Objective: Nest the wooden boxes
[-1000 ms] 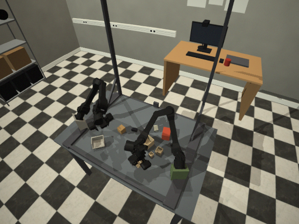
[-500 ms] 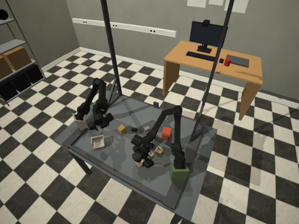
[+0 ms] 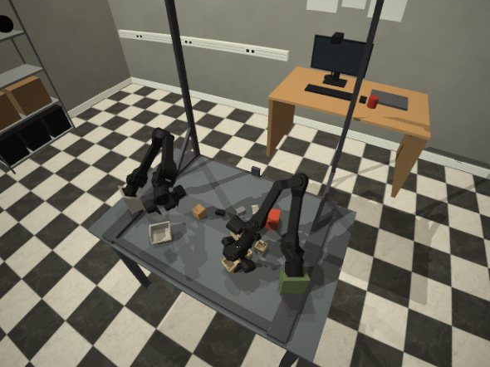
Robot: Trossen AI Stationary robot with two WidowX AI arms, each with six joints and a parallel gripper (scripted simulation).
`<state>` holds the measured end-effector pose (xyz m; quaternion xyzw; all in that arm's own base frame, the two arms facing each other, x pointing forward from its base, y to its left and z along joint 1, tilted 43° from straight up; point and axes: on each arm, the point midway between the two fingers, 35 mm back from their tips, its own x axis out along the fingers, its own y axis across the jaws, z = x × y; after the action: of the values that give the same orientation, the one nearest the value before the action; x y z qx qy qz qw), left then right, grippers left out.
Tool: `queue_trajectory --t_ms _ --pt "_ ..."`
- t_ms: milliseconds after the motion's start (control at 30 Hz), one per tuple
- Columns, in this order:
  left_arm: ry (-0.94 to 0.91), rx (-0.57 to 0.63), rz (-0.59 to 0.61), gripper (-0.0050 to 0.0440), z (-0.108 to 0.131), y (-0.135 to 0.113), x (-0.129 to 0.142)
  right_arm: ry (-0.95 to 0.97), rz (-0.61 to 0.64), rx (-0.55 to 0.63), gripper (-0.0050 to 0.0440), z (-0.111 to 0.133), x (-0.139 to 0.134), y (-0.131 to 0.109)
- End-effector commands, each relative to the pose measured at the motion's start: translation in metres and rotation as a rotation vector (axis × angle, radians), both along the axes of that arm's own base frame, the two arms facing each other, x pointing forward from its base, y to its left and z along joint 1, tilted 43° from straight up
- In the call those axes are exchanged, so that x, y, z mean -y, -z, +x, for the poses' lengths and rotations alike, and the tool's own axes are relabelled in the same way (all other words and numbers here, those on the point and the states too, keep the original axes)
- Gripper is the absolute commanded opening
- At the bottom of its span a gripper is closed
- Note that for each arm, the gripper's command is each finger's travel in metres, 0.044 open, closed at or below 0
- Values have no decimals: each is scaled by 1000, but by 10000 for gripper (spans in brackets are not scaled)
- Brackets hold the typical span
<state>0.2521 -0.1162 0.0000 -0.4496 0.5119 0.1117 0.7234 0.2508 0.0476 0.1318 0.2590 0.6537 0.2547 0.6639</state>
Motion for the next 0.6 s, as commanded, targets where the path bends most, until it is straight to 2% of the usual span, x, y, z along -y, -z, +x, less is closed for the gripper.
queue_trajectory --t_ms 0,567 --pt "-38 55 30 -50 1 -5 2 1 0 15 400 1 1 -3" --pt "-181 194 195 -50 -5 -1 11 1 0 15 400 1 1 -3"
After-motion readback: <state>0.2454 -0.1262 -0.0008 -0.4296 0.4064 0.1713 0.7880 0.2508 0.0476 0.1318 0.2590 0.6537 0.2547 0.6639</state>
